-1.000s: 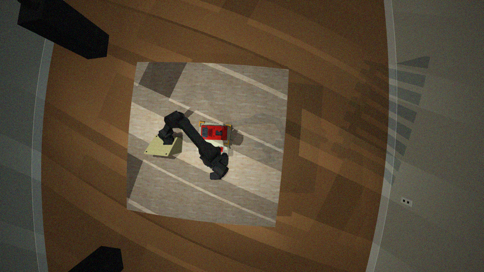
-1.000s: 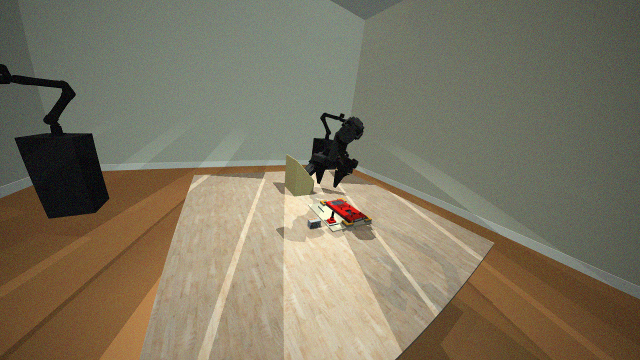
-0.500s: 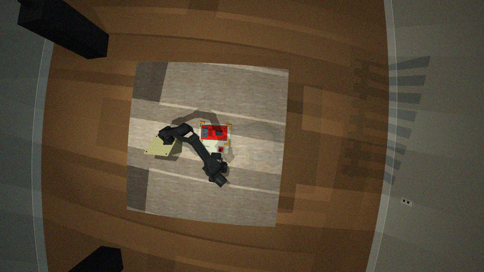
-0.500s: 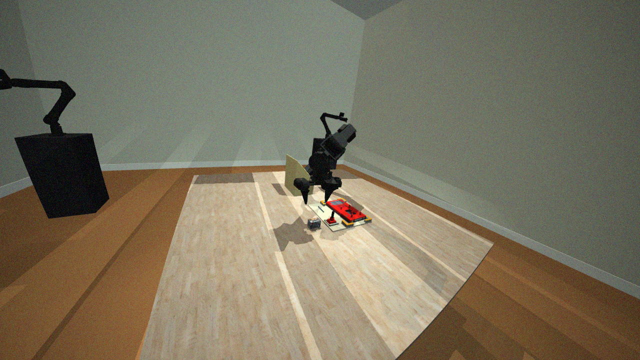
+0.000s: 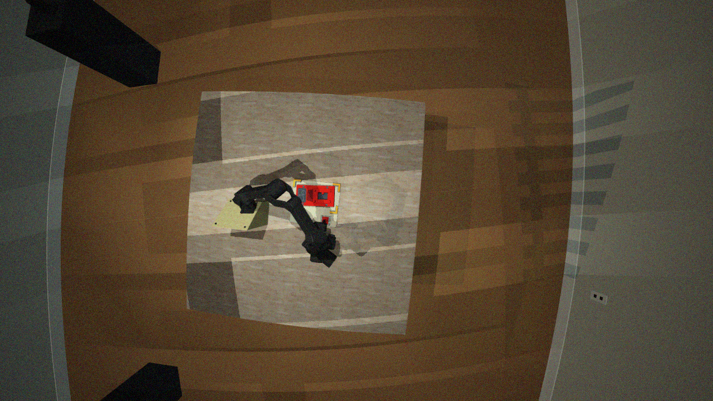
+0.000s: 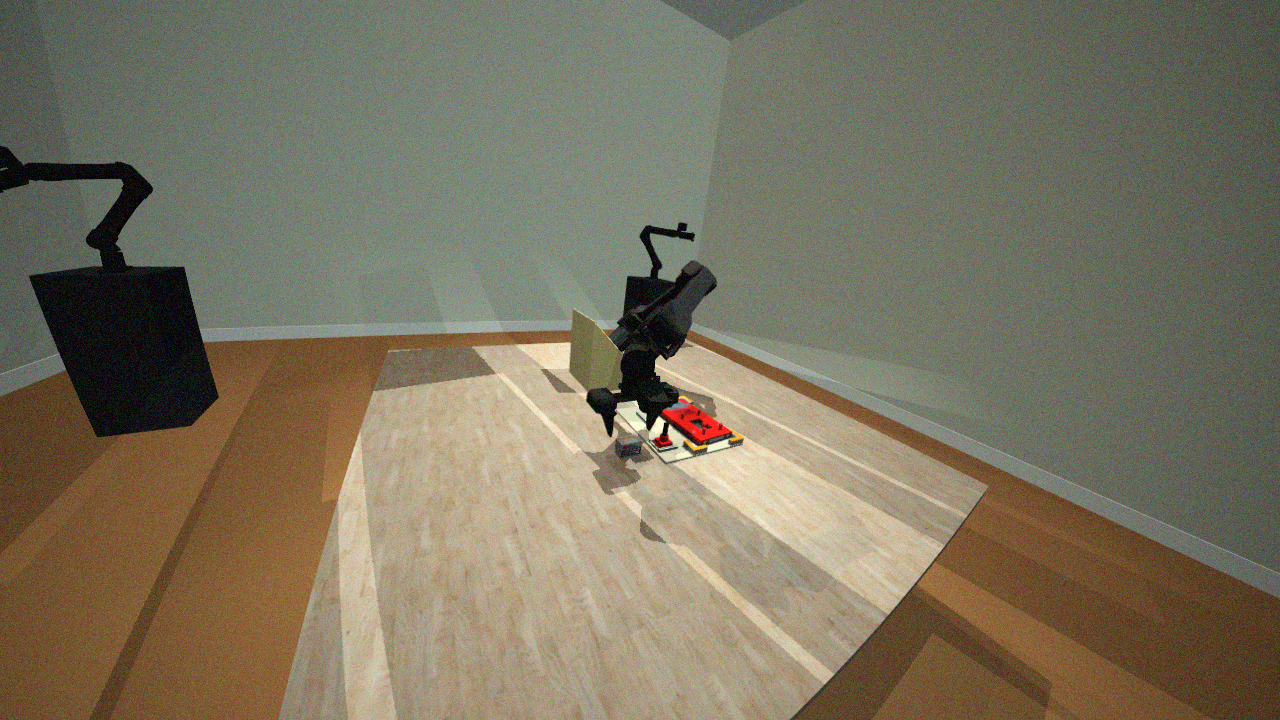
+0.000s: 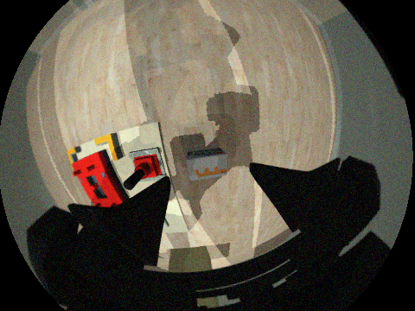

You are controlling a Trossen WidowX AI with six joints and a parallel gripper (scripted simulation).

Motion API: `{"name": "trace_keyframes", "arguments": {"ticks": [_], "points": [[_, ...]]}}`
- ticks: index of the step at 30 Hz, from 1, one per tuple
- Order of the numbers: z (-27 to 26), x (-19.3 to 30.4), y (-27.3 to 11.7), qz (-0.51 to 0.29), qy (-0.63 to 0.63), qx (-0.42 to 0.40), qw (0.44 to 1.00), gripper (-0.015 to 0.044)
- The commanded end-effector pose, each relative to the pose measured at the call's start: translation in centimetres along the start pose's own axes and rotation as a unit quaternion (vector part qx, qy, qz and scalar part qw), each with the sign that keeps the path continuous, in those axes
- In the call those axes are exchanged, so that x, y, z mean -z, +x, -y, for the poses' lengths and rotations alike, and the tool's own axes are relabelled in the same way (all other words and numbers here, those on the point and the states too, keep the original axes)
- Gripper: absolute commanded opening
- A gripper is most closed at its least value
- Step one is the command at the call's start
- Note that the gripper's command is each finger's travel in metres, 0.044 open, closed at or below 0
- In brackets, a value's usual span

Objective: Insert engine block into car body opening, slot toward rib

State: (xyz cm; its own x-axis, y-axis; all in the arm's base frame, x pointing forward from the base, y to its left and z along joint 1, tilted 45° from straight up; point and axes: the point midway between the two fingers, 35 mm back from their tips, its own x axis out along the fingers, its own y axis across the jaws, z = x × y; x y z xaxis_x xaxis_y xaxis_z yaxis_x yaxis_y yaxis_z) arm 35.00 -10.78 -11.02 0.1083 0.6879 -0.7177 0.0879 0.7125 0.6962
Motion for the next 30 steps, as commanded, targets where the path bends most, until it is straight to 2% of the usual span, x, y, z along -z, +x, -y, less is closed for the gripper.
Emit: {"name": "trace_keyframes", "arguments": {"ticks": [1, 23, 30], "points": [[-0.1, 0.0, 0.7, -0.001, 0.001, -0.002, 1.000, 0.0440], [-0.2, 0.1, 4.0, -0.001, 0.001, -0.003, 1.000, 0.0440], [-0.2, 0.1, 4.0, -0.001, 0.001, -0.003, 1.000, 0.0256]]}}
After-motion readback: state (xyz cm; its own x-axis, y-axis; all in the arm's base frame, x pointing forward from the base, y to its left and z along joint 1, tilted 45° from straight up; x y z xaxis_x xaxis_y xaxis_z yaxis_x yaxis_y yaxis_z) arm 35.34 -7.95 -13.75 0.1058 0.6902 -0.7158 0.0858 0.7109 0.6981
